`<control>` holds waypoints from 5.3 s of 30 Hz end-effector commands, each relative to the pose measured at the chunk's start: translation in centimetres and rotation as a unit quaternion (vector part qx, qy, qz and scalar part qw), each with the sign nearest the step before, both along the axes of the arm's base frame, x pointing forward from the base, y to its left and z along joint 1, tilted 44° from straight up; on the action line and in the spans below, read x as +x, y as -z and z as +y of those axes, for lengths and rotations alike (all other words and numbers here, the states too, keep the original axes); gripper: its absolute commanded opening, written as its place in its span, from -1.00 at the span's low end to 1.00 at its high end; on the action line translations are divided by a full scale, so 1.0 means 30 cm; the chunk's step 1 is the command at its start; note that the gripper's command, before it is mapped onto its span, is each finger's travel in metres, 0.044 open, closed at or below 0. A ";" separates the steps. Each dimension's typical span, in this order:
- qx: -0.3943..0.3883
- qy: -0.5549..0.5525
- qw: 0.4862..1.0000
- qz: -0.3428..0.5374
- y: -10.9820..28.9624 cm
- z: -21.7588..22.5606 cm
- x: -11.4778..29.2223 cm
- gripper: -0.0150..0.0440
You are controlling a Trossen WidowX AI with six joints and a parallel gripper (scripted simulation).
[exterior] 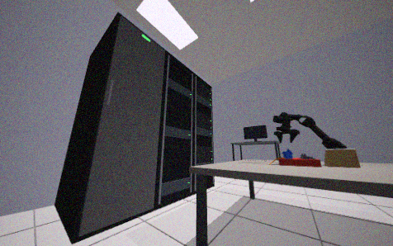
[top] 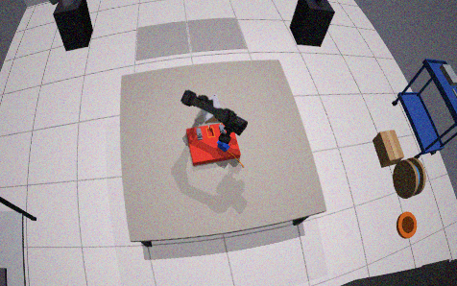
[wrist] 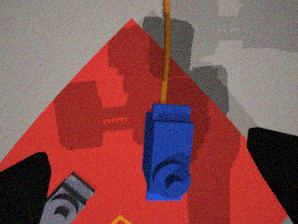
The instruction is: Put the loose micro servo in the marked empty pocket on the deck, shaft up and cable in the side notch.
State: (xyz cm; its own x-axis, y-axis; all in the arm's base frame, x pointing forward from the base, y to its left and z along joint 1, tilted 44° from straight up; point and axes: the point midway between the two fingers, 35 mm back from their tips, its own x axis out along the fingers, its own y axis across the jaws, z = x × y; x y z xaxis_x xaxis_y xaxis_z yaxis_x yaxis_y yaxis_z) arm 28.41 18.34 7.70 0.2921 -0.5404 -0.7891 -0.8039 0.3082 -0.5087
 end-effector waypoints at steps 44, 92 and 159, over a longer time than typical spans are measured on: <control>-0.051 0.124 0.991 -0.007 0.129 -0.228 0.093 0.38; -0.052 0.124 0.991 -0.005 -0.021 -0.272 -0.035 -0.49; -0.219 -0.569 0.602 0.516 -0.069 -0.322 -0.029 -0.49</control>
